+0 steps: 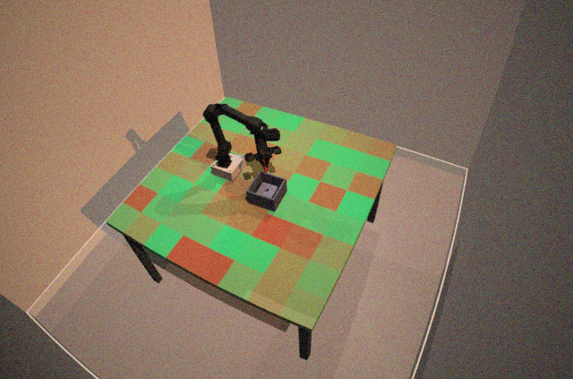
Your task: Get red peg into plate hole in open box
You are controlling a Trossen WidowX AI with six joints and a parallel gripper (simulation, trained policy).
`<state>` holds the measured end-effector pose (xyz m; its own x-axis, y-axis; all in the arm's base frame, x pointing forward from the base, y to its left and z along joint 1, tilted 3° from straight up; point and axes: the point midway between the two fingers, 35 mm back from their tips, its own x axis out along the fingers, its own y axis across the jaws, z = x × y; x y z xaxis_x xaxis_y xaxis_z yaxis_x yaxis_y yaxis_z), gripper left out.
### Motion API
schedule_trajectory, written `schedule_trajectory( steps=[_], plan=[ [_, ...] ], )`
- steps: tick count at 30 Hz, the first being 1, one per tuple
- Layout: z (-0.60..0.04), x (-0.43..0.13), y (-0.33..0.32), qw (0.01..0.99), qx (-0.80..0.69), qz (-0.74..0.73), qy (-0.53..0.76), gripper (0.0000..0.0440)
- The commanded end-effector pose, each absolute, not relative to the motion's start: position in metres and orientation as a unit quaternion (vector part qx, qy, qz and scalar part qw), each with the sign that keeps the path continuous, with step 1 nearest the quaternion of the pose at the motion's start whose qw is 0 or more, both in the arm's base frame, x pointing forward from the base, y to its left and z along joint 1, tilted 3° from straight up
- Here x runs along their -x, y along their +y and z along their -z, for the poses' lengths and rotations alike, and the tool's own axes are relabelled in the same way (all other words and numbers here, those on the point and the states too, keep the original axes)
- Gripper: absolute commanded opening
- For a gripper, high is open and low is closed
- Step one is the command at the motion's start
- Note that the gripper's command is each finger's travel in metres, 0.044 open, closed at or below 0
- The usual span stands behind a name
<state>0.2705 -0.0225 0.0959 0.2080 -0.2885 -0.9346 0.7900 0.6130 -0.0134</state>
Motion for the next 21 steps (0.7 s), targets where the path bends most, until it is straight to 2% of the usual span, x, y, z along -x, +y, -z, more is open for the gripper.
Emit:
schedule_trajectory(
  steps=[1, 21],
  plan=[
    [-0.095, -0.277, -0.034, 0.733, -0.252, 0.371, 0.511, 0.0],
    [-0.075, -0.301, -0.092, 0.706, -0.299, 0.402, 0.501, 0.0005]
  ],
)
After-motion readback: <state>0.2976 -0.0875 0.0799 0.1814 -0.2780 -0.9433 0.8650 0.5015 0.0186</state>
